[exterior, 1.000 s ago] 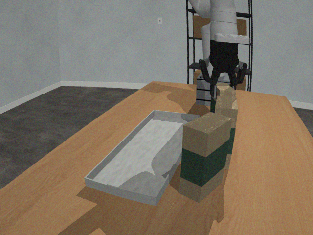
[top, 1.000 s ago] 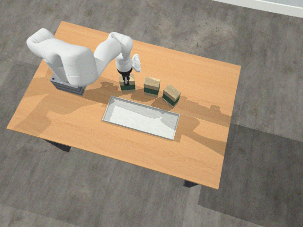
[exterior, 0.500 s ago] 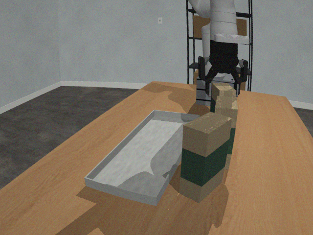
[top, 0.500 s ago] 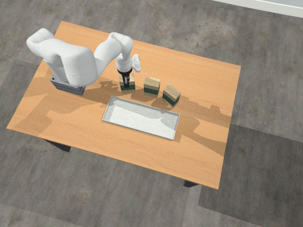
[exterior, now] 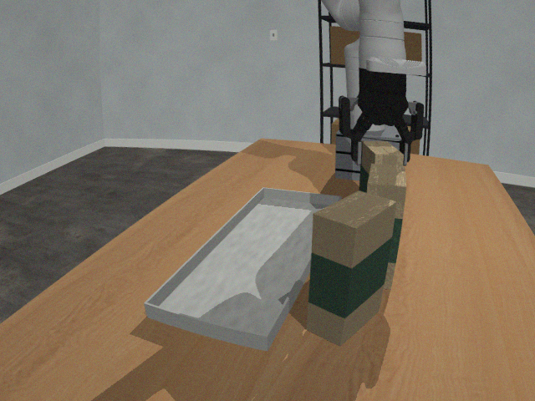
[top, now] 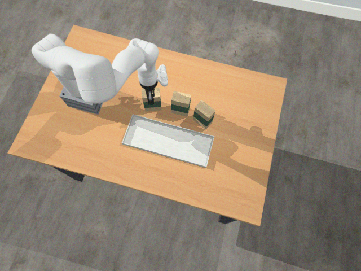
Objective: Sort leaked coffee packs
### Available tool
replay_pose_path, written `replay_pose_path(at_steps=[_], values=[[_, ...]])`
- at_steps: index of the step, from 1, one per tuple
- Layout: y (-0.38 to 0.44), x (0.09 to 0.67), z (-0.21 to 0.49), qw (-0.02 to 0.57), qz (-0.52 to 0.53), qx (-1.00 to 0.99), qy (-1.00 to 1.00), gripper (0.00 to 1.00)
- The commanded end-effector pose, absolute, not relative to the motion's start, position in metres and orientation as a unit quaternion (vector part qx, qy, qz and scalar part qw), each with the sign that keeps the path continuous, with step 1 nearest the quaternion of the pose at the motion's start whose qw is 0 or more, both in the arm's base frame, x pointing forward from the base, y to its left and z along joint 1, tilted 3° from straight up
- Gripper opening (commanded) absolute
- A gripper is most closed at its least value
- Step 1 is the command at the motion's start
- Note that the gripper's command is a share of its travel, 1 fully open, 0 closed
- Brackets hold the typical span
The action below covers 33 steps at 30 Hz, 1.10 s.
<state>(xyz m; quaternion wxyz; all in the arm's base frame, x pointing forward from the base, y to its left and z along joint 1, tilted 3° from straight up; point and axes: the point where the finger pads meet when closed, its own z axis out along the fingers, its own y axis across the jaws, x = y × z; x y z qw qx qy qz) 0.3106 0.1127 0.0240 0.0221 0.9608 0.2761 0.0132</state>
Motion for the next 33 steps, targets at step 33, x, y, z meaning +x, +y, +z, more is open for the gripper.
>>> replay_pose_path(at_steps=[33], values=[[0.1130,0.3108,0.0285,0.022,0.014,0.961,0.276,0.81]])
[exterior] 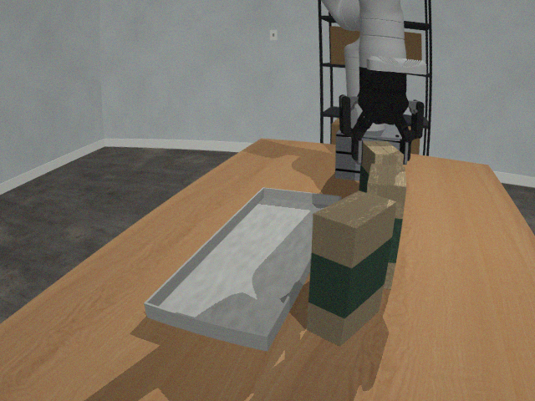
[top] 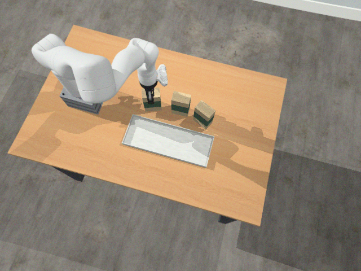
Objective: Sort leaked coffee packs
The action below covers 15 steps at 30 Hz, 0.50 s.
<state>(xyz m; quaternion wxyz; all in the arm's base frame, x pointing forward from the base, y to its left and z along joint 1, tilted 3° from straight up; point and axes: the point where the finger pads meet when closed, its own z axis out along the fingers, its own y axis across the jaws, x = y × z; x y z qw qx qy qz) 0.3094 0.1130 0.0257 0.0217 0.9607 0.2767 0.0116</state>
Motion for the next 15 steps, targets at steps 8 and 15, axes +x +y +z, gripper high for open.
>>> replay_pose_path(at_steps=[8,15], values=[[0.114,0.310,0.051,0.022,0.014,0.961,0.276,0.81],[0.115,0.309,0.079,0.022,0.014,0.961,0.276,0.81]])
